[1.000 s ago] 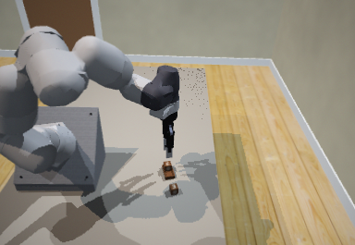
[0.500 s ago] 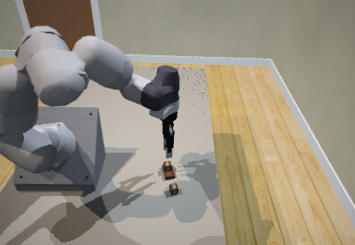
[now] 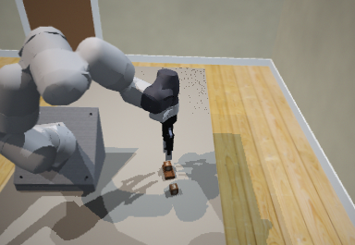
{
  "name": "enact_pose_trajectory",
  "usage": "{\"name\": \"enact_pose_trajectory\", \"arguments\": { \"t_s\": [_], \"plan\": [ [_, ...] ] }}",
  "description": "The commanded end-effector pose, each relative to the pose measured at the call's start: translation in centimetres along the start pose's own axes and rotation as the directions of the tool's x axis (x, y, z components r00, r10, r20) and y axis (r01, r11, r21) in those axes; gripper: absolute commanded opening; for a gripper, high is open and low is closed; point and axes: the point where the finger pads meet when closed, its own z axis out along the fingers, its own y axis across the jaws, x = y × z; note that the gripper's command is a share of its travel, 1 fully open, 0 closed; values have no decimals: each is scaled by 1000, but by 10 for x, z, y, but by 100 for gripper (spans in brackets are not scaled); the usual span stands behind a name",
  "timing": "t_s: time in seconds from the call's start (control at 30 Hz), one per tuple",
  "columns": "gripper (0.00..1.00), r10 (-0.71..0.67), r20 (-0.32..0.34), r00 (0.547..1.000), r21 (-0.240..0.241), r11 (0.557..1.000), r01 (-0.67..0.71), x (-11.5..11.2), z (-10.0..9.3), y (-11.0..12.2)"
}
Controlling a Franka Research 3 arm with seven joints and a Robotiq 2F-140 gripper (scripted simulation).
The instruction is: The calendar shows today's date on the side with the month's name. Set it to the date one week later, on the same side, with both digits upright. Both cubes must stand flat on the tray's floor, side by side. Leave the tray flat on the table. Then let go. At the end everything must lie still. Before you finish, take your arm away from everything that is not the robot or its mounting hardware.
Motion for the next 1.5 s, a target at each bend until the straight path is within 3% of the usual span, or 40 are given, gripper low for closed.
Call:
{"name": "enact_pose_trajectory", "arguments": {
  "t_s": [0.0, 0.8, 1.47],
  "plan": [
    [29, 8, 4, 1000, -3, 1000, -8, -1, 4, 0],
    [29, 8, 4, 1000, -3, 1000, -8, -1, 34, 0],
    [29, 8, 4, 1000, -3, 1000, -8, -1, 38, 0]
  ]
}}
